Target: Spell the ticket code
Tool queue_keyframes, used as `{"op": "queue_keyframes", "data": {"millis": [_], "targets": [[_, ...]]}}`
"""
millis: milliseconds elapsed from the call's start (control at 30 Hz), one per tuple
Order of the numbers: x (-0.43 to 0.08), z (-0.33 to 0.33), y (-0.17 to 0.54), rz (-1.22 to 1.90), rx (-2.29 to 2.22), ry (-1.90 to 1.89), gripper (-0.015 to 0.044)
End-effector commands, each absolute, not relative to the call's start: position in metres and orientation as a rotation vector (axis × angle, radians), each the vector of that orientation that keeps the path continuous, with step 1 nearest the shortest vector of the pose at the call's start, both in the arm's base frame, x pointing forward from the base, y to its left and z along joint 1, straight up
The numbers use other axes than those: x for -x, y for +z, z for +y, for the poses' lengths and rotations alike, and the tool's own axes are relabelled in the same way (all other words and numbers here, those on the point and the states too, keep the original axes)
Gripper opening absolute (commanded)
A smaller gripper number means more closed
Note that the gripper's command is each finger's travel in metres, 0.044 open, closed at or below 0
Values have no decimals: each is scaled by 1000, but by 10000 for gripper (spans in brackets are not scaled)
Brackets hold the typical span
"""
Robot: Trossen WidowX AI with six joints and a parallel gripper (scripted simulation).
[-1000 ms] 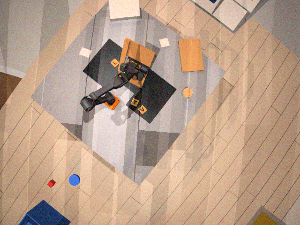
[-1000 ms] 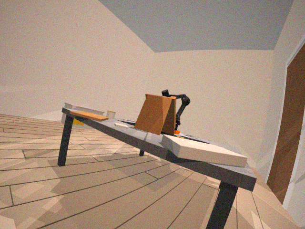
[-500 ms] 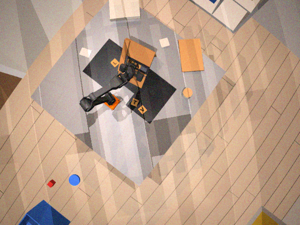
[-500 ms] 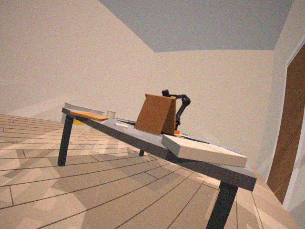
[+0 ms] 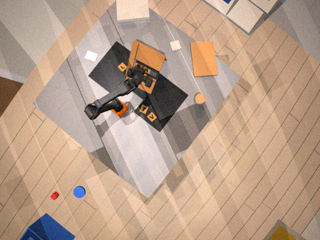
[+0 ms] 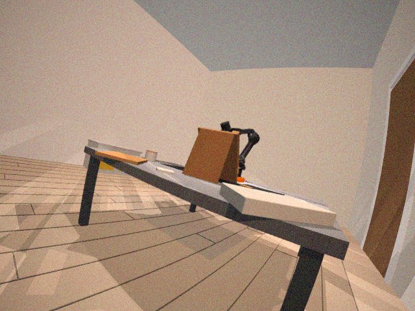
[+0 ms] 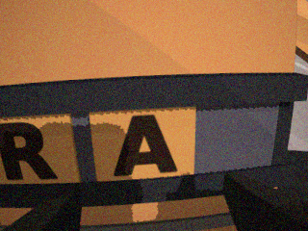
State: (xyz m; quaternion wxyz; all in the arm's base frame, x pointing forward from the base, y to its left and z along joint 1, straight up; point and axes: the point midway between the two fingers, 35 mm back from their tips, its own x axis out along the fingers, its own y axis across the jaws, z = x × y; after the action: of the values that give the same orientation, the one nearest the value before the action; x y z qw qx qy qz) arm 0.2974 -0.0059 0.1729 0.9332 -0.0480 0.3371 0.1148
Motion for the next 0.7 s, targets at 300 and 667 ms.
{"op": "queue_keyframes", "data": {"millis": [300, 667], "targets": [[-294, -6, 179, 684, 103, 239, 295], [-293, -6, 178, 689, 98, 234, 216]]}}
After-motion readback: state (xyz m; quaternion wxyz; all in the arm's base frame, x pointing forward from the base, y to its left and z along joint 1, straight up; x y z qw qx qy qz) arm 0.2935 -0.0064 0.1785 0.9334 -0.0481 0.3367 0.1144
